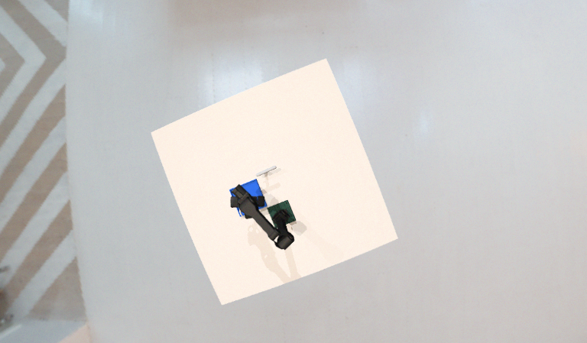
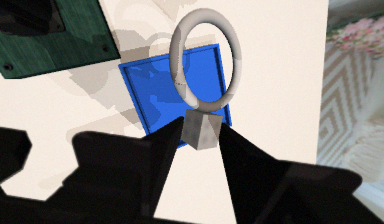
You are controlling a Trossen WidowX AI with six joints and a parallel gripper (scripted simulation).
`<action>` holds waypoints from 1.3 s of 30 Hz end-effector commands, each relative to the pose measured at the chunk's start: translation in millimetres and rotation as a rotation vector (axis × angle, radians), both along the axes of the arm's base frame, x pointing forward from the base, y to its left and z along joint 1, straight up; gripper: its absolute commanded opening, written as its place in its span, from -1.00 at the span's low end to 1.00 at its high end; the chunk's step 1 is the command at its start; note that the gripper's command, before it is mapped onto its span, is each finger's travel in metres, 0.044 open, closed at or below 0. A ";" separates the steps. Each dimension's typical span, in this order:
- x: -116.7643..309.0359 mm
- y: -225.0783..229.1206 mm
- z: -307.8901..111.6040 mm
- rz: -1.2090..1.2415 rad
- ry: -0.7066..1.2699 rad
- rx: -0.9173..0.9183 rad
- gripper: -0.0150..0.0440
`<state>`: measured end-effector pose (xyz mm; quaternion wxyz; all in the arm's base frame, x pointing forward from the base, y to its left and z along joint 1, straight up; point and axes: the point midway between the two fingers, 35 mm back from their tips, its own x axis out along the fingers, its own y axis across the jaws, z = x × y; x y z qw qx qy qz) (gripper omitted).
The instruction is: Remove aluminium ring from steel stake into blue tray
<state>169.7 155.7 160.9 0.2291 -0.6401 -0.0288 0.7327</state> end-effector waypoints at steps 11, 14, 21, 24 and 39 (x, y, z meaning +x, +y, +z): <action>16.0 4.0 5.0 0.136 0.011 0.109 -0.49; 19.8 4.4 5.7 0.164 0.010 0.135 -0.49; 29.0 4.9 7.6 0.225 0.002 0.200 -0.49; 33.3 4.9 8.4 0.250 -0.004 0.229 -0.49; 50.9 3.5 11.9 0.334 -0.043 0.346 -0.49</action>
